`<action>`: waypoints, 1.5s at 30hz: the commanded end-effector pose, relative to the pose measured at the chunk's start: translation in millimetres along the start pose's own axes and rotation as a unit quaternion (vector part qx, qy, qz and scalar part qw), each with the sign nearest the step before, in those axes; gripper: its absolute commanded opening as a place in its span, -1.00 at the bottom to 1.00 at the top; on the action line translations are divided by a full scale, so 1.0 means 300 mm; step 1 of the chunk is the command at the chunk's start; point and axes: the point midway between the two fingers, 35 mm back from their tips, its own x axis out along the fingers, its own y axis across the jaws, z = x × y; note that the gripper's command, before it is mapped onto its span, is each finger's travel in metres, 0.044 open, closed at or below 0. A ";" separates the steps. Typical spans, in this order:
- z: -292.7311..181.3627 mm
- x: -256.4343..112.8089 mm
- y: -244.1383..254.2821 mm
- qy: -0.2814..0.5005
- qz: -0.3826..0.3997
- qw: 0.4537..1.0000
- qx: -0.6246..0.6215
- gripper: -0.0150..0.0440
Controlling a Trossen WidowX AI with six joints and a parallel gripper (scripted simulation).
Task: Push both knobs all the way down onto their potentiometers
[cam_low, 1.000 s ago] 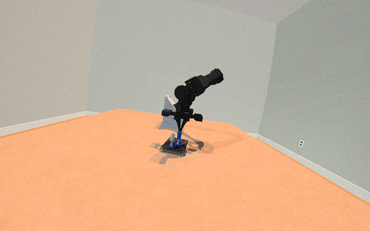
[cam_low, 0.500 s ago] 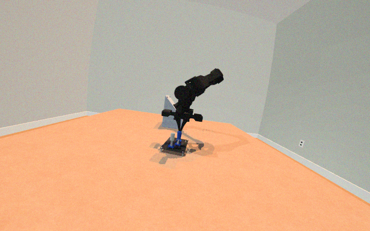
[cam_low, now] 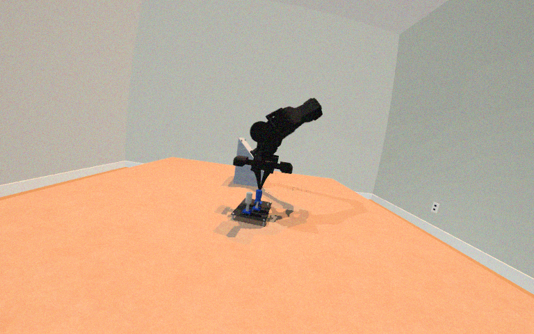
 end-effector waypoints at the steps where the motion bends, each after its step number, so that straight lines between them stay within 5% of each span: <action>1: 0.008 -0.025 0.003 -0.003 -0.002 1.000 -0.006 -0.49; 10: 0.001 -0.011 0.000 -0.001 0.000 1.000 0.000 0.22; 18: 0.059 -0.059 -0.019 -0.026 0.002 1.000 0.014 -0.49; 36: 0.179 -0.194 0.006 -0.005 -0.001 0.955 0.297 -0.49; 45: 0.183 -0.141 0.007 -0.005 -0.001 0.952 0.307 -0.49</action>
